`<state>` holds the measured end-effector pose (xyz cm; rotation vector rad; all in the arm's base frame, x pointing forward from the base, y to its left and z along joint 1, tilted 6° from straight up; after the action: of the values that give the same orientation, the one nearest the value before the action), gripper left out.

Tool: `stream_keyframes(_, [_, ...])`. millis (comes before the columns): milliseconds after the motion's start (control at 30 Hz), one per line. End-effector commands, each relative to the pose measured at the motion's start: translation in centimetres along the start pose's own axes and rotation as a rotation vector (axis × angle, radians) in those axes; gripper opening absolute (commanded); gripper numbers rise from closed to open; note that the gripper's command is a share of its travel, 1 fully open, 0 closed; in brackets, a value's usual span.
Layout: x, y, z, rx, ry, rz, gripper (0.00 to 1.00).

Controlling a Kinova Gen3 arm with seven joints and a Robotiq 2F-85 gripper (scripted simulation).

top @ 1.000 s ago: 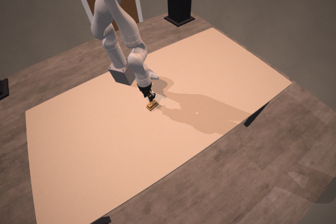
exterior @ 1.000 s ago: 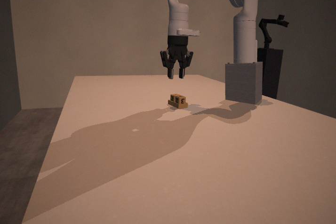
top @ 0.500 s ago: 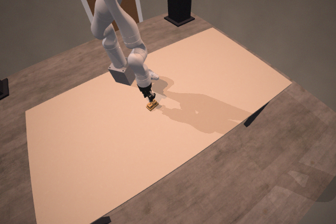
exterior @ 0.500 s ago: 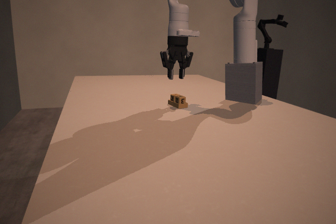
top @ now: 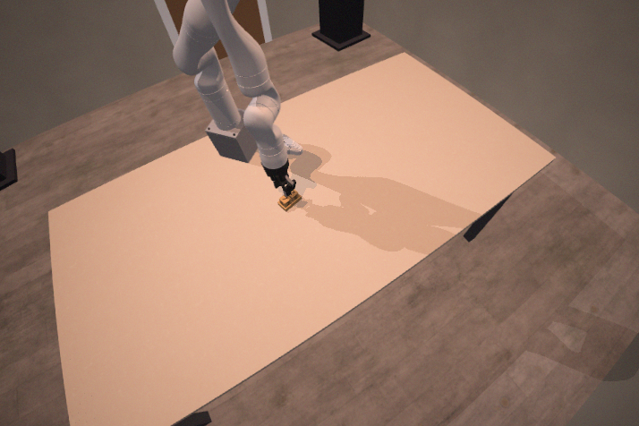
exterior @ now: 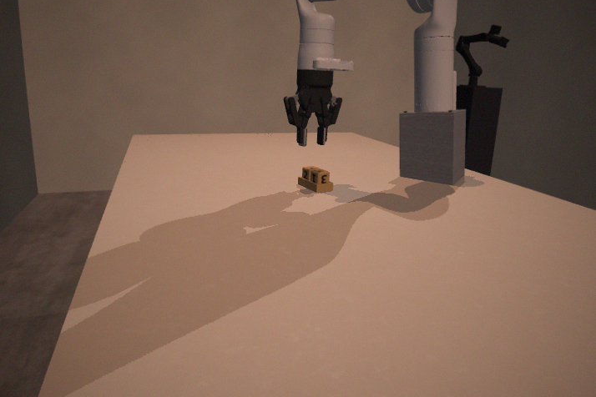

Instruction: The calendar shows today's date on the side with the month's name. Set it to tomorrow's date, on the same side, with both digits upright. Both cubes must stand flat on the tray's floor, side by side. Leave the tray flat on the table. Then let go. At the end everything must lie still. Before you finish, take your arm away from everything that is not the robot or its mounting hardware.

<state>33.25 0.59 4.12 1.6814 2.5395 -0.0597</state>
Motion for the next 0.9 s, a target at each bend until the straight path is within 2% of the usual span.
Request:
stream_keyframes(0, [0.1,0.1,0.6,-0.003,0.0,0.012,0.46])
stream_keyframes(867, [0.2,0.2,3.7,-0.004,0.004,0.012,0.46])
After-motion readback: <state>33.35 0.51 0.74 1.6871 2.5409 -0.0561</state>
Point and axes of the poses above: the point where the finger pads meet when closed, its own z axis out along the fingers, its own y axis across the jaws, x = y × z, the point moved 8 cm from there along -z, back along the fingers, and after that the axes turned 15 degrees about -z, right-handed, at the moved point
